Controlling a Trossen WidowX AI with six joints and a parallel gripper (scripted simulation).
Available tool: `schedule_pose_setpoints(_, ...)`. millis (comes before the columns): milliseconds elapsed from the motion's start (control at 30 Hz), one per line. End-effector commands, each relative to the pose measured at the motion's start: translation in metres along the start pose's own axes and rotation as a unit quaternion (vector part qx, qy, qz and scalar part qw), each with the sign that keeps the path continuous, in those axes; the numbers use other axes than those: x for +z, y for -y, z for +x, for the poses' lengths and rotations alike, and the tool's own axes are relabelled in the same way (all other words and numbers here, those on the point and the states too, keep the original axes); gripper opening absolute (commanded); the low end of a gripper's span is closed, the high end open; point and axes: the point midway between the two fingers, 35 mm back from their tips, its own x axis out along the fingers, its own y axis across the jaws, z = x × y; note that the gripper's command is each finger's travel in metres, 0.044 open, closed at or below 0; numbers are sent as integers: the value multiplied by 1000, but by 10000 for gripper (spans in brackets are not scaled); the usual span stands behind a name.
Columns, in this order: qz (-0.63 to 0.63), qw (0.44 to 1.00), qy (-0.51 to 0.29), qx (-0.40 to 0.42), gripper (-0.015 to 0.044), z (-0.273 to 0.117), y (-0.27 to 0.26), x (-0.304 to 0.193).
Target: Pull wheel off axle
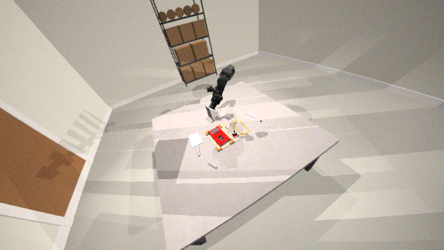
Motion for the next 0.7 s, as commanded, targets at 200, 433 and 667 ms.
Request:
schedule_pose_setpoints(200,-111,980,-154,-66,300,51,-14,-89)
schedule_pose_setpoints(433,-168,941,-268,-122,300,84,-7,-156)
schedule_pose_setpoints(667,-186,916,-321,-149,300,99,0,-188)
